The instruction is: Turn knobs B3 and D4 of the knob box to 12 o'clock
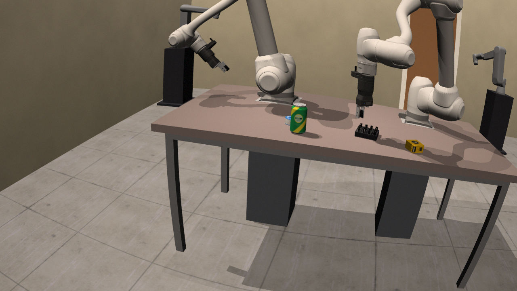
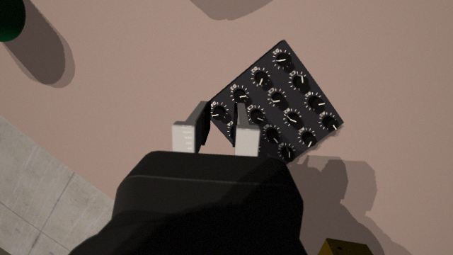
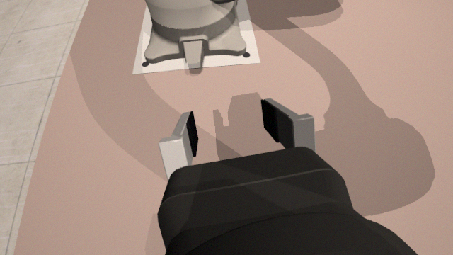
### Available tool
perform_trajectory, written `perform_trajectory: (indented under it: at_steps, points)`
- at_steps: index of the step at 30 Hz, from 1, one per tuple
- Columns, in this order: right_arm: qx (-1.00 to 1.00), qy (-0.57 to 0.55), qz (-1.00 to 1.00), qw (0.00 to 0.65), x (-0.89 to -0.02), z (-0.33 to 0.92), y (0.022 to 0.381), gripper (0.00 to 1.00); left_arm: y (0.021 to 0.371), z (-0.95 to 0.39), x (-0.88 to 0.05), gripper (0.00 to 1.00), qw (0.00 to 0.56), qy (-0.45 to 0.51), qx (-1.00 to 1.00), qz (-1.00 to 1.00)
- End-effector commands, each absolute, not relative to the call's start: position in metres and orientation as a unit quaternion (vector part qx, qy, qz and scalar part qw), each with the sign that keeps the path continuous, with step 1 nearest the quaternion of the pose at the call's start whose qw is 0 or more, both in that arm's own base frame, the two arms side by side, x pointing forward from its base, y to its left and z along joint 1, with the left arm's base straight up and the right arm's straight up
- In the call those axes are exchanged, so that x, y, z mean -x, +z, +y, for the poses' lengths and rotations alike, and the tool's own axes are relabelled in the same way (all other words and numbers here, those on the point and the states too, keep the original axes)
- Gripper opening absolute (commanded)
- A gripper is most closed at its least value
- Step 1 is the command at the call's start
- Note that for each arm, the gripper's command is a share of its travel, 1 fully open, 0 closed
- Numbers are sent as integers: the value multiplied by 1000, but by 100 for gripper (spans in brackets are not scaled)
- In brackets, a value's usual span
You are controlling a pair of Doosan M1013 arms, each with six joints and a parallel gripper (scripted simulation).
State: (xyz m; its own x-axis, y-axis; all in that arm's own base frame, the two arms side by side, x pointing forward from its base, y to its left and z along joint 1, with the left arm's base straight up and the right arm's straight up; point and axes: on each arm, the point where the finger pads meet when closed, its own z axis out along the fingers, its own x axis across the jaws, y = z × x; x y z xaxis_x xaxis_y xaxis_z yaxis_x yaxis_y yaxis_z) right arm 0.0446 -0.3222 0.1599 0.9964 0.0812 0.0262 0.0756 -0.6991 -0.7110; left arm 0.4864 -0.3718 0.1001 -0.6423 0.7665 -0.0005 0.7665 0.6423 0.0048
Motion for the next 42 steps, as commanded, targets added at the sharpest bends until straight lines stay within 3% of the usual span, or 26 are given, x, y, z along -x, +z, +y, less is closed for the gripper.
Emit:
perform_trajectory:
  at_steps: [1,20,42]
  points:
    - [923,-3,-43,383,-46,-322,159,100,102,-374,-487,46,-1,-2,-492,870]
    - [923,-3,-43,383,-46,-322,159,100,106,-371,-497,46,-1,-2,-746,666]
    - [923,-3,-43,383,-46,-322,159,100,107,-370,-498,46,0,-1,-764,646]
